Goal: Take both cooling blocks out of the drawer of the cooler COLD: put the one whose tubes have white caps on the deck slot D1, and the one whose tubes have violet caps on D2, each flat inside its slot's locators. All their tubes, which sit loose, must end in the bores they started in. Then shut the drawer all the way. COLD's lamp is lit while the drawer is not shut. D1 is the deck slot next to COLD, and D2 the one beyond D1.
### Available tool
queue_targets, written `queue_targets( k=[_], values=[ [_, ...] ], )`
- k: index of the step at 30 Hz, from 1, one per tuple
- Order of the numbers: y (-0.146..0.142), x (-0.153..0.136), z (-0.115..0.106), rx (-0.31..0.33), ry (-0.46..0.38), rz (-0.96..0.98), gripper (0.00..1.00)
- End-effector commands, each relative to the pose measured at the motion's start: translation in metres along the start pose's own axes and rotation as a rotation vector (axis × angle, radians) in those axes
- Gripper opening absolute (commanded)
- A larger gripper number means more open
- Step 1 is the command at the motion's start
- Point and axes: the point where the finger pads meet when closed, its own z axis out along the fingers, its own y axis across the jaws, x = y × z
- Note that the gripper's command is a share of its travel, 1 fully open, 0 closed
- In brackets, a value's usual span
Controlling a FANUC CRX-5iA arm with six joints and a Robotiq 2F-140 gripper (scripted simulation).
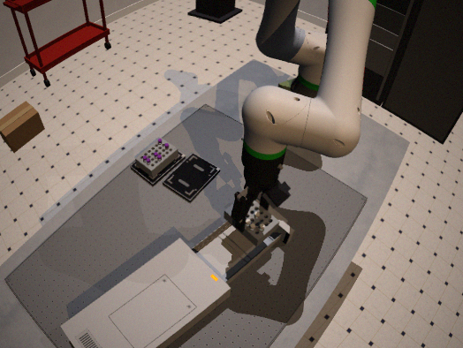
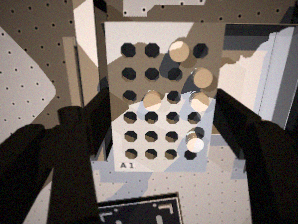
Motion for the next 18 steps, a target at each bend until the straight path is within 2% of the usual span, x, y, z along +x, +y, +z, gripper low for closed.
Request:
queue_targets(
  k=[1,18],
  values=[
    [0.001,0.0,-0.003,-0.002,0.001,0.0,0.1],
    [0.001,0.0,-0.023,-0.002,0.001,0.0,0.1]
  ],
)
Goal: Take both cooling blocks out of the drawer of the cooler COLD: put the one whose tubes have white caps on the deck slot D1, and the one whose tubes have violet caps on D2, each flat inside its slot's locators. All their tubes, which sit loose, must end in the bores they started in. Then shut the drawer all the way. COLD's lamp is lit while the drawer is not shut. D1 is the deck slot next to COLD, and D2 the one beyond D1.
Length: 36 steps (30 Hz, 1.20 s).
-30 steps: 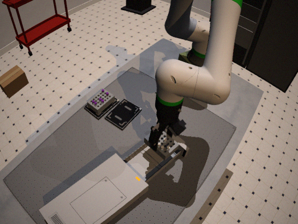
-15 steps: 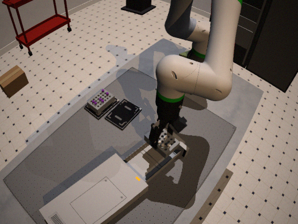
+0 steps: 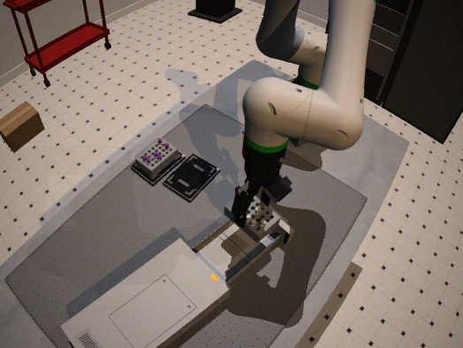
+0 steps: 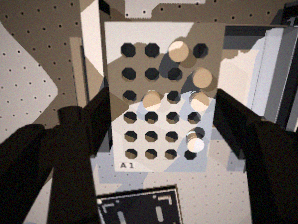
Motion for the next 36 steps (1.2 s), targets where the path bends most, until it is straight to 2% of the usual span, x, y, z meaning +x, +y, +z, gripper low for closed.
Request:
queue_targets(
  k=[1,23,36],
  values=[
    [0.001,0.0,-0.003,-0.002,0.001,0.0,0.1],
    [0.001,0.0,-0.009,-0.002,0.0,0.0,0.1],
    [-0.002,-0.029,-0.009,-0.002,0.001,0.293,0.1]
  ],
)
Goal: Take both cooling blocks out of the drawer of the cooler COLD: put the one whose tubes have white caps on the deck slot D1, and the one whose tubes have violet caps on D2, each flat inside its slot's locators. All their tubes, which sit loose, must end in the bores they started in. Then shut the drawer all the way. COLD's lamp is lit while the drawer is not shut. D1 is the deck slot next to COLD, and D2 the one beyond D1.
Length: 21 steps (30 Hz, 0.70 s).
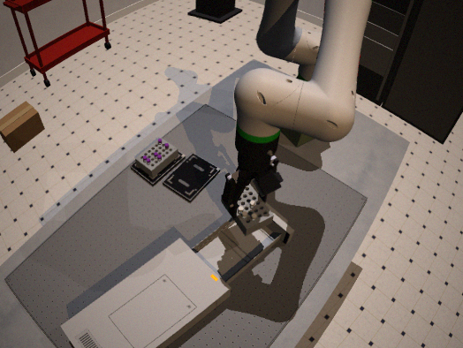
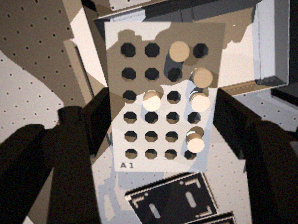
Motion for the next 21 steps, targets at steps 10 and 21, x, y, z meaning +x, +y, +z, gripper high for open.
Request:
queue_targets(
  k=[10,21],
  values=[
    [0.005,-0.032,-0.001,-0.005,-0.001,0.326,0.1],
    [0.009,-0.056,-0.001,-0.006,0.0,0.566,0.1]
  ],
)
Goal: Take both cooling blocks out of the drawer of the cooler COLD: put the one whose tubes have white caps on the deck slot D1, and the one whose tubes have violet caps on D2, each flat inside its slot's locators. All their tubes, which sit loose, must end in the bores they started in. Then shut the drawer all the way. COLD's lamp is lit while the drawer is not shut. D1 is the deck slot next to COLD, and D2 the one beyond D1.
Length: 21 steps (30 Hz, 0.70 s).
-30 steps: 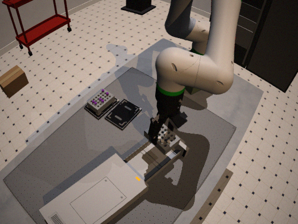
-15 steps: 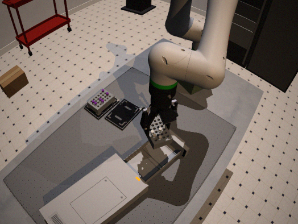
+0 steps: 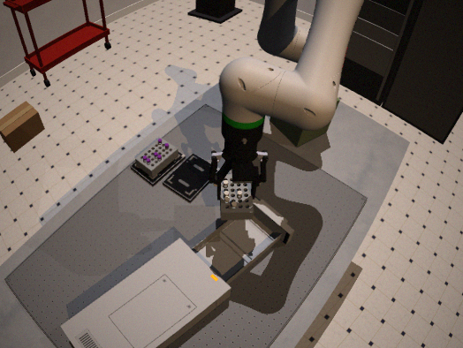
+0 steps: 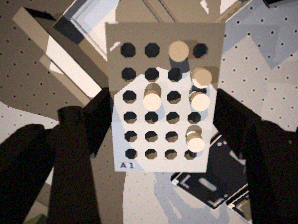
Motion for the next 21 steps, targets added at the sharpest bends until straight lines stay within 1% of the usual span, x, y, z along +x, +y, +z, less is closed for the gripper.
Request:
queue_targets(
  k=[1,9,11,21],
  values=[
    [0.007,-0.008,-0.001,-0.004,0.001,0.11,0.1],
    [0.019,-0.026,-0.001,-0.004,0.002,0.324,0.1],
    [0.019,-0.026,-0.001,-0.004,0.002,0.324,0.1],
    [0.035,-0.047,-0.001,-0.004,0.002,0.59,0.1]
  ],
)
